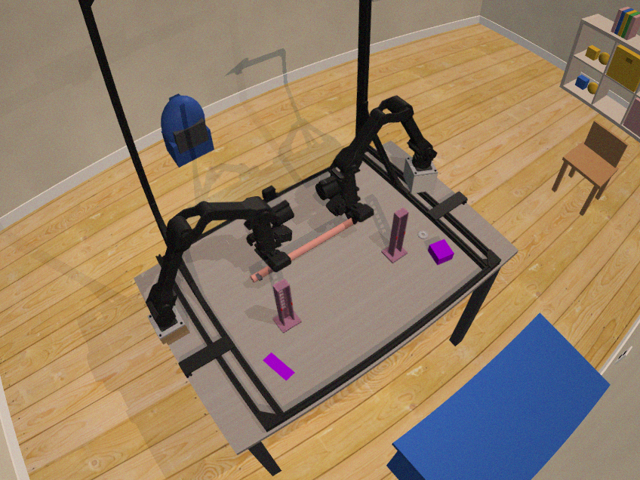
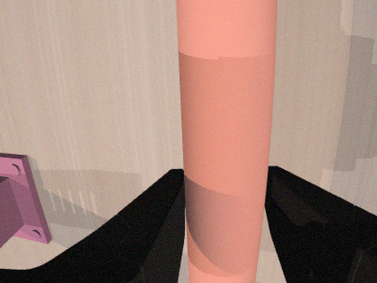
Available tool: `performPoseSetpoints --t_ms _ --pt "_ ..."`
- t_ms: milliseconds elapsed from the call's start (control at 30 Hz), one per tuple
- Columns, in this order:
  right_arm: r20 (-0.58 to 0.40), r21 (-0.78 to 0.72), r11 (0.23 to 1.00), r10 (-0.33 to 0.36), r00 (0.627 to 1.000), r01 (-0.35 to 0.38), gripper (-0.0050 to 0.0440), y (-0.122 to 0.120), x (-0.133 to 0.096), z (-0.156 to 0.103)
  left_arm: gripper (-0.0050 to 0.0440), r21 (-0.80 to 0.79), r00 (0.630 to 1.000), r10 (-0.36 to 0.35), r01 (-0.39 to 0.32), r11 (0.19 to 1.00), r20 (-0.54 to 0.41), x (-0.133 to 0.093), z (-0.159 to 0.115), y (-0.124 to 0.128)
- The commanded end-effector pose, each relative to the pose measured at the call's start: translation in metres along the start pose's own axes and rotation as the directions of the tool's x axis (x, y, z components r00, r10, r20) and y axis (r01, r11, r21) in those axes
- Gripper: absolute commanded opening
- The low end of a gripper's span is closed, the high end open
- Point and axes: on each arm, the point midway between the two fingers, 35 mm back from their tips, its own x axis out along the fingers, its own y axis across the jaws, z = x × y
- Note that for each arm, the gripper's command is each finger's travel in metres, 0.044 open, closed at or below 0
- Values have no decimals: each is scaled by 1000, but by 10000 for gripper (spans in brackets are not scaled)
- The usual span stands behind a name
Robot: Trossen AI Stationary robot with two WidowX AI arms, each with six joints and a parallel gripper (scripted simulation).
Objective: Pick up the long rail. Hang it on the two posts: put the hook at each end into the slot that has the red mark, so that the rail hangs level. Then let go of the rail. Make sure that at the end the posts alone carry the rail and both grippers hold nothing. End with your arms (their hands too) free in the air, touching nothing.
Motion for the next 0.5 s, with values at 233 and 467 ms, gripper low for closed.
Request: performPoseSetpoints --t_ms 233,467 --pt "2 -2 1000 2 1000 -2 0 -1 -3 1 0 -1 1000 -1 1 1000 5 -3 -1 1" --pt "3 -3 998 68 998 -68 0 -3 -3 1 0 -1 998 -66 66 998 12 -2 -1 3"
